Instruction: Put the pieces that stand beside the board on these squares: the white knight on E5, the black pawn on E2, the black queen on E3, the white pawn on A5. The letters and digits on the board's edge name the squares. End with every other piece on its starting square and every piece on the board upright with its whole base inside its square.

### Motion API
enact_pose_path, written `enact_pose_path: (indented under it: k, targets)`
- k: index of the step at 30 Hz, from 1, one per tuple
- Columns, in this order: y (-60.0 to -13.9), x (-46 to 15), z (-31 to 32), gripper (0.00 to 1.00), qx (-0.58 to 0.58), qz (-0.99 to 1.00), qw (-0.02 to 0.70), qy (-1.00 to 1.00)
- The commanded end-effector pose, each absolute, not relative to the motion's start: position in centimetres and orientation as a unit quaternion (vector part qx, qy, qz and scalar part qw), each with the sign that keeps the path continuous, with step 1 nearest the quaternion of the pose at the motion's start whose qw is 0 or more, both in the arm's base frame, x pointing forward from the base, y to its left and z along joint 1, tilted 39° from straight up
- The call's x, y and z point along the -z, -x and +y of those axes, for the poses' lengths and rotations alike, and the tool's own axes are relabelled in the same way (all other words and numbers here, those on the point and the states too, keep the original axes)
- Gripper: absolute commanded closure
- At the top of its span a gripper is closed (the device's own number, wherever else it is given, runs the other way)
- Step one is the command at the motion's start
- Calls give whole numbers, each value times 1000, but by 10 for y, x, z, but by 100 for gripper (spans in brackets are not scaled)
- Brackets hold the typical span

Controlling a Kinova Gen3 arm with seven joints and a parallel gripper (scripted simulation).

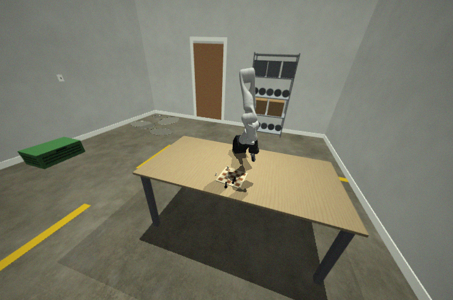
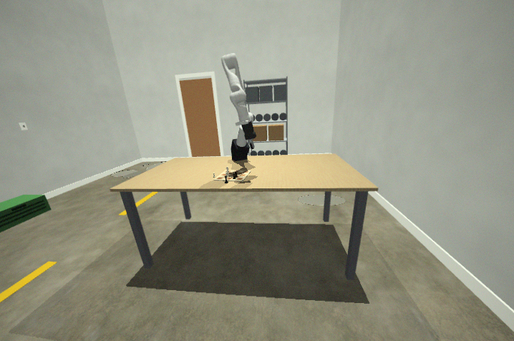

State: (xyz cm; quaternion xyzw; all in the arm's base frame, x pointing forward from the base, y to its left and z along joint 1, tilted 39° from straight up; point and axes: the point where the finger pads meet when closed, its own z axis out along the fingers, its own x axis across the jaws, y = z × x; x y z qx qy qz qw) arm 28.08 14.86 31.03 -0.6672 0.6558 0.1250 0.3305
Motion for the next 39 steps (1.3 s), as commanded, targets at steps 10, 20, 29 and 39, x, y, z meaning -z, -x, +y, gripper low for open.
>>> enact_pose_path:
  k: [10, 20, 29, 39]
  targets:
    - [-287, -267, 146, 100, -214, 855, 280, 380]
    - [-295, -236, 134, 100, -261, 923, 239, 151]
    - [-299, -206, 115, 100, -286, 935, 196, -72]
    - [-300, -186, 100, 100, -293, 917, 167, -213]
